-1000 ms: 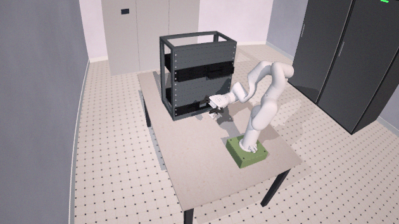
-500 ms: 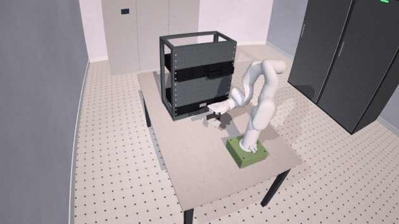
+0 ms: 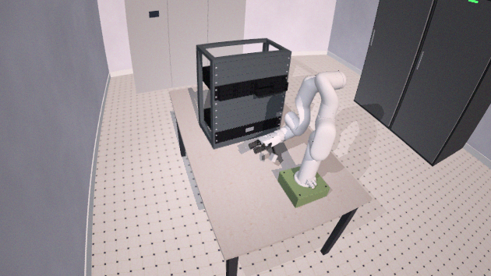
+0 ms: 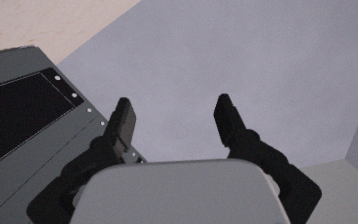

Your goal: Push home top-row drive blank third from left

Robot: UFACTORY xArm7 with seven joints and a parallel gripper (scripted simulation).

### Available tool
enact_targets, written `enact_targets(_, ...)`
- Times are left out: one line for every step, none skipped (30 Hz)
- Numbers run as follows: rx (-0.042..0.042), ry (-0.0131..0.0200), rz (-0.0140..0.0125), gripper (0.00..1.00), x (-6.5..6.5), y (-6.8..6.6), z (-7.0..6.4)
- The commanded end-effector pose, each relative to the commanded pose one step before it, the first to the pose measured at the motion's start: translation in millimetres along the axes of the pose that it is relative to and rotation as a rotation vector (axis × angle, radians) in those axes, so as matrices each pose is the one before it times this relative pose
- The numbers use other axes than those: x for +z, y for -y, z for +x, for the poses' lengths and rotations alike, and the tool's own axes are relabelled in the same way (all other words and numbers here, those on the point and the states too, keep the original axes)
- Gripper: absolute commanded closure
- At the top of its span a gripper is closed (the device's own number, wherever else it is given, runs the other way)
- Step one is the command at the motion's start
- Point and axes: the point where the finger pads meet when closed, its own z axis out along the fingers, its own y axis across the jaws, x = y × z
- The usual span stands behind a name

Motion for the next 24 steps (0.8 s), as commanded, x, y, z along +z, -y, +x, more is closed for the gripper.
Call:
enact_targets(0.07596,-0.05511,0.08749,0.00,-6.34,18.74,18.40)
enact_targets(0.02035,-0.01369,0.02541,0.00,-2.38,5.47,4.70)
enact_targets(0.01969,-0.01307,0.02587,0.00,-2.45,5.61,4.42)
enact_targets(0.01905,-0.01241,0.02629,0.00,-2.51,5.74,4.13)
enact_targets(0.00000,0.00000,0.00000,0.00,0.00,0.00,0.00)
enact_targets(0.01842,-0.01170,0.02668,0.00,-2.57,5.86,3.83)
enact_targets(0.01782,-0.01094,0.02703,0.00,-2.63,5.97,3.52)
enact_targets(0.01723,-0.01013,0.02735,0.00,-2.69,6.07,3.20)
enact_targets(0.01667,-0.00929,0.02763,0.00,-2.74,6.15,2.88)
enact_targets(0.00000,0.00000,0.00000,0.00,0.00,0.00,0.00)
enact_targets(0.00000,0.00000,0.00000,0.00,0.00,0.00,0.00)
enact_targets(0.00000,0.00000,0.00000,0.00,0.00,0.00,0.00)
enact_targets(0.01613,-0.00840,0.02787,0.00,-2.79,6.22,2.55)
enact_targets(0.01561,-0.00749,0.02806,0.00,-2.84,6.28,2.21)
enact_targets(0.01513,-0.00654,0.02821,0.00,-2.88,6.32,1.87)
enact_targets(0.01467,-0.00556,0.02831,0.00,-2.92,6.35,1.53)
enact_targets(0.01424,-0.00457,0.02837,0.00,-2.95,6.36,1.19)
enact_targets(0.01384,-0.00355,0.02837,0.00,-2.99,6.36,0.84)
enact_targets(0.00000,0.00000,0.00000,0.00,0.00,0.00,0.00)
enact_targets(0.01347,-0.00252,0.02833,0.00,-3.02,6.35,0.50)
enact_targets(0.01314,-0.00147,0.02824,0.00,-3.04,6.32,0.16)
enact_targets(0.01284,-0.00042,0.02810,0.00,-3.06,6.27,-0.18)
enact_targets(0.01257,0.00063,0.02791,0.00,-3.08,6.22,-0.52)
enact_targets(0.01233,0.00168,0.02767,0.00,-3.09,6.14,-0.85)
